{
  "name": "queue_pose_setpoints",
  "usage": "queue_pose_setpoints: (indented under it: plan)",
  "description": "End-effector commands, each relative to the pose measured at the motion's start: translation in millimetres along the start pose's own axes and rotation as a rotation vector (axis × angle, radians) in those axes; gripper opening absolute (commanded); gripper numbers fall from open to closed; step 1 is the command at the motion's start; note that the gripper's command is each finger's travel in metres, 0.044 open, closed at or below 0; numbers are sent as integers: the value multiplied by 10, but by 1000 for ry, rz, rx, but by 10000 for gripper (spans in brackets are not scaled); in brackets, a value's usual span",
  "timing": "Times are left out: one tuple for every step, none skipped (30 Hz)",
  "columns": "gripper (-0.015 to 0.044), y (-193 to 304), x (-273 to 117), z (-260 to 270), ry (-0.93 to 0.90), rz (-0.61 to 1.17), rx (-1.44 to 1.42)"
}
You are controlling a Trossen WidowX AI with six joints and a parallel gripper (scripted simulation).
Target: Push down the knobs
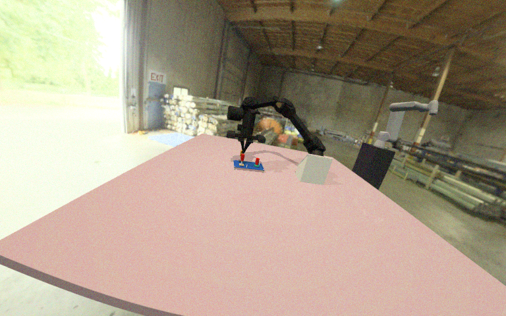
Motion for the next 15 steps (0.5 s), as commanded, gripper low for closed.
queue_pose_setpoints:
  plan:
    - [0,-5,23,-2,1,-5,-3]
    - [0,-5,26,-2,1,-5,-3]
    - [0,-5,28,-2,1,-5,-3]
    - [0,-5,31,-2,1,-5,-3]
    - [0,-5,34,-2,1,-5,-3]
    - [0,-5,36,-2,1,-5,-3]
    - [0,-5,39,-2,1,-5,-3]
    - [0,-5,42,-2,1,-5,-3]
    - [0,-5,44,-2,1,-5,-3]
    - [0,-5,47,-2,1,-5,-3]
    - [0,-5,50,-2,1,-5,-3]
    - [0,-5,52,-2,1,-5,-3]
    - [0,-5,55,-2,1,-5,-3]
    - [0,-5,58,-2,1,-5,-3]
    - [0,-5,60,-2,1,-5,-3]
Point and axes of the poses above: the point midway between the two fingers, 35 mm back from their tips, its own x axis out along the fingers, its own z axis across the jaws, y = z × x, the point moved 10 cm from there along -x, back along the fingers, and after that the axes turned 9 degrees about x, right-handed, at the moved point
